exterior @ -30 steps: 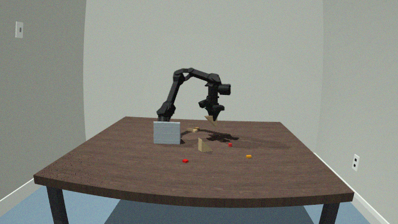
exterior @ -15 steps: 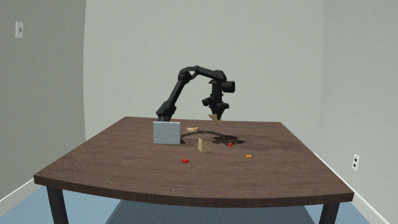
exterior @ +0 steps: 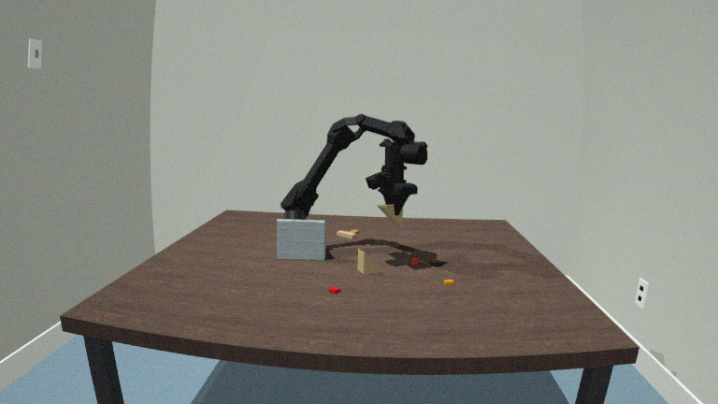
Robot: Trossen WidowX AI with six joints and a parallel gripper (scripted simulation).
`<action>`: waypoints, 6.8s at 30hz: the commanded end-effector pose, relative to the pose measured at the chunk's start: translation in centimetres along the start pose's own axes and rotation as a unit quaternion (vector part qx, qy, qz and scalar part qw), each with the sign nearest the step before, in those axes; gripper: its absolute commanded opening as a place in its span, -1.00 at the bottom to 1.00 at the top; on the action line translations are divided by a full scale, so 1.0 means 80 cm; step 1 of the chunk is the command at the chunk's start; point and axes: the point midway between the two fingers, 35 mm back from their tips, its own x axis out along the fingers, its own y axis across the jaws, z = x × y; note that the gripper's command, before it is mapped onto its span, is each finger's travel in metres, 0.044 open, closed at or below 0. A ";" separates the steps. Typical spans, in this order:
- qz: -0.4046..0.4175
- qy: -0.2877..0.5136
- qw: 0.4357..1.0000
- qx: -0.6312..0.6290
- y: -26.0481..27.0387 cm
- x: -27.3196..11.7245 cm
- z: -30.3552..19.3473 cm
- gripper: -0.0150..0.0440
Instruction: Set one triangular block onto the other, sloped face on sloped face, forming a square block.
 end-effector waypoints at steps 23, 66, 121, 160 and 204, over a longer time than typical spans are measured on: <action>-0.013 -0.001 1.000 0.006 0.068 0.030 0.040 -0.49; -0.014 0.001 1.000 0.006 0.063 0.117 0.085 -0.49; -0.017 0.002 1.000 0.007 0.061 0.144 0.097 -0.49; -0.022 0.001 1.000 0.012 0.061 0.145 0.097 -0.49; -0.020 0.002 1.000 0.009 0.060 0.147 0.099 -0.49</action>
